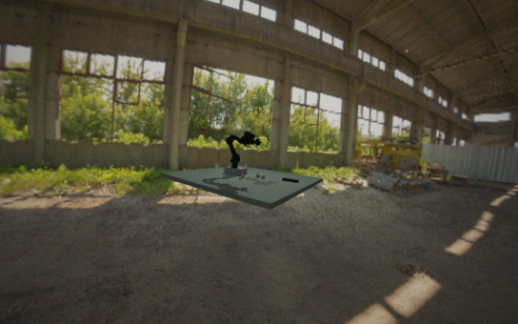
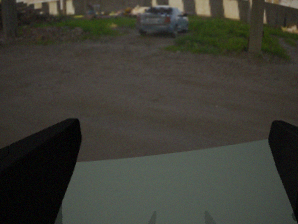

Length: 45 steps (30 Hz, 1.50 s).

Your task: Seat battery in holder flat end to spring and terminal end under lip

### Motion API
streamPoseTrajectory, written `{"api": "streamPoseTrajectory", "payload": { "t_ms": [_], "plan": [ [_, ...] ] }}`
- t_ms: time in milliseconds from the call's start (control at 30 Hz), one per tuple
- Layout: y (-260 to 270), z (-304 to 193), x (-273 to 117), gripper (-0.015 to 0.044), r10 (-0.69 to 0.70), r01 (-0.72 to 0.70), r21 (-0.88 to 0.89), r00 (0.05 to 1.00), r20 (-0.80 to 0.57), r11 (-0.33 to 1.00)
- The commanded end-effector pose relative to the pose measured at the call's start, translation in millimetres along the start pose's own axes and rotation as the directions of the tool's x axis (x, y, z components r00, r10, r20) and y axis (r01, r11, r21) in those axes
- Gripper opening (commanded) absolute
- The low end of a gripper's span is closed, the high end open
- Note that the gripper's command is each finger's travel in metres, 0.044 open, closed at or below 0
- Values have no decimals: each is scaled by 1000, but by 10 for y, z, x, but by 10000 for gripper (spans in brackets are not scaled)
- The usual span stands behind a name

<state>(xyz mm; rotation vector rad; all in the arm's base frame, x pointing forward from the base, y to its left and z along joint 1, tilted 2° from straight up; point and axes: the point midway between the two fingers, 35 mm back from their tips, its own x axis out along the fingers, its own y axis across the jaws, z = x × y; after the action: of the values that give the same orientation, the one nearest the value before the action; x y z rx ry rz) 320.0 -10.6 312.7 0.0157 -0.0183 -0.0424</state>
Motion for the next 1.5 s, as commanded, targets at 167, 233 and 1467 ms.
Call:
{"api": "streamPoseTrajectory", "payload": {
  "t_ms": [167,233,1467],
  "plan": [
    [-384,-737,249,242,-98,-5,-246,910,-403,969],
    [-558,-1054,245,190,-129,-72,-319,815,-565,945],
    [-1171,-2945,-556,0,0,-587,-6,11,-1000,809]
  ]
}}
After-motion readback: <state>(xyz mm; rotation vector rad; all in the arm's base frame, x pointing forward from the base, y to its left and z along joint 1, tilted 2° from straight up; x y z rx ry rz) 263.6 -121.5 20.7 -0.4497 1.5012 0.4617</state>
